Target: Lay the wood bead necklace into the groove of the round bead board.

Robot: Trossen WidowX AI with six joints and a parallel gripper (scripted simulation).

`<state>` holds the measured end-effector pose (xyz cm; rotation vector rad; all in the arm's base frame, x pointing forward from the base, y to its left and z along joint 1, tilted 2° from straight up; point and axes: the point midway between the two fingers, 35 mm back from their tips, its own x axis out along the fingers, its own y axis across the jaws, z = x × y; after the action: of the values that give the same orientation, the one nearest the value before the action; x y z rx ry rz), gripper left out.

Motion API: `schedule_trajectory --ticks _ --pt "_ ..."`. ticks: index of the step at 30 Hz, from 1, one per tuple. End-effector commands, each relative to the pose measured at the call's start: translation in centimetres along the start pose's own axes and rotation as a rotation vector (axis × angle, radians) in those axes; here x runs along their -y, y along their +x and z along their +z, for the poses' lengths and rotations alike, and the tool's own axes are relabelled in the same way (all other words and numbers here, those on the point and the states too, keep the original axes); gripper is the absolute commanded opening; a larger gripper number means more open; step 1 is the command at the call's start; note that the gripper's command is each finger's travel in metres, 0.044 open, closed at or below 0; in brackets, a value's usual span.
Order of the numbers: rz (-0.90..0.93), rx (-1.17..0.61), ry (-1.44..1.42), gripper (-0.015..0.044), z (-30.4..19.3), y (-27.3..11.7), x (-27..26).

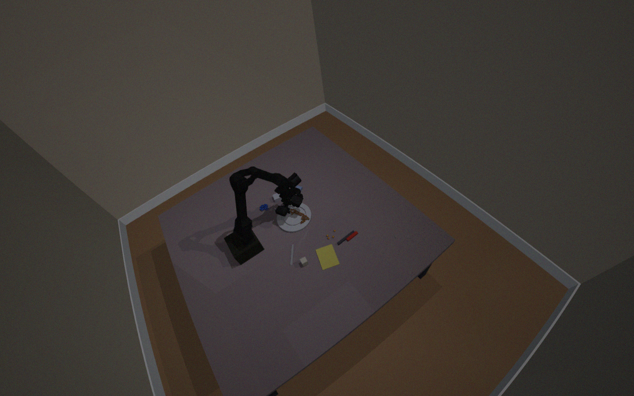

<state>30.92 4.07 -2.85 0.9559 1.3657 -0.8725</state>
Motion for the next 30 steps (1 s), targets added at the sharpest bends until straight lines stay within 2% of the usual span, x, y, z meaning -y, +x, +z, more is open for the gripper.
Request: schedule_trajectory --ticks 1,9,30 --pt "0.001 0.0 0.0 0.0198 0.01 -0.04 -0.03" --pt "0.001 0.0 0.0 0.0 0.01 -0.04 -0.03" --pt "0.001 0.0 0.0 0.0 0.01 -0.04 -0.03"
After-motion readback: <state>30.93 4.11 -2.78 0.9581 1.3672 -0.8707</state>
